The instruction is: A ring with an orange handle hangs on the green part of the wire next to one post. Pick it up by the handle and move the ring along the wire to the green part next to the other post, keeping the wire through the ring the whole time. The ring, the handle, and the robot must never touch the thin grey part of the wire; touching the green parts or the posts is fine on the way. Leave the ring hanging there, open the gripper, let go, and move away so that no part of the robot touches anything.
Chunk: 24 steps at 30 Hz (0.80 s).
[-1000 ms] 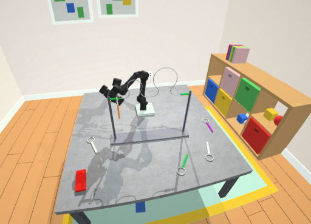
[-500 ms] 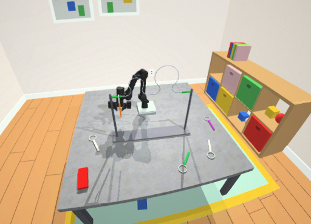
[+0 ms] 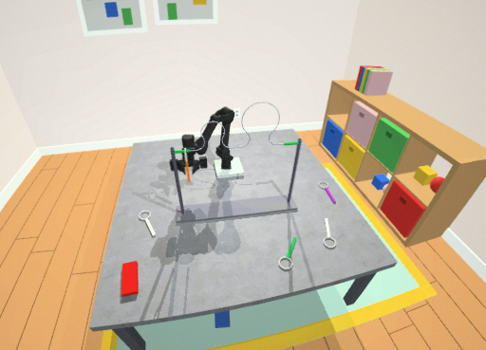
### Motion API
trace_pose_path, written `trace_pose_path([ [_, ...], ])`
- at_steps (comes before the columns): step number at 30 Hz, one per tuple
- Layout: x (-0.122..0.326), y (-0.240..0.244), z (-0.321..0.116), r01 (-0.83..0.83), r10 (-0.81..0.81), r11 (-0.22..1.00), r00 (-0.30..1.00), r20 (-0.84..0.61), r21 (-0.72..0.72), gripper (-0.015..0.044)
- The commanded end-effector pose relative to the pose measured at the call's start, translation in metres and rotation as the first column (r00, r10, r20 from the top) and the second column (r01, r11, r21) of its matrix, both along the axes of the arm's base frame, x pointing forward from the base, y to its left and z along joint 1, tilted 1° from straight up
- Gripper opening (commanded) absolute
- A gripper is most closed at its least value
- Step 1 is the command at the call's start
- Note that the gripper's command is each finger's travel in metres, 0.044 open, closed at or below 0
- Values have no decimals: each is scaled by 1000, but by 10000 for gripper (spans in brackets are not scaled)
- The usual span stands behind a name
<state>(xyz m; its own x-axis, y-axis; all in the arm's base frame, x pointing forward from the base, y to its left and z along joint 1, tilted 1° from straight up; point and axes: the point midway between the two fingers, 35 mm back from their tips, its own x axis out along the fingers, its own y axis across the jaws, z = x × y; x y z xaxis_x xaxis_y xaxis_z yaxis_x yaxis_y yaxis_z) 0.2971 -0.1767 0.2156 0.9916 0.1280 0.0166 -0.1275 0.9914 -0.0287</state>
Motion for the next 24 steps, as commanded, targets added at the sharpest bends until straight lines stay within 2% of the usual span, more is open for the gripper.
trace_pose_path([
  [1, 8, 2, 12, 4, -4, 1000, 1000, 4, -3, 160],
  [24, 37, 3, 15, 4, -4, 1000, 1000, 7, -3, 160],
])
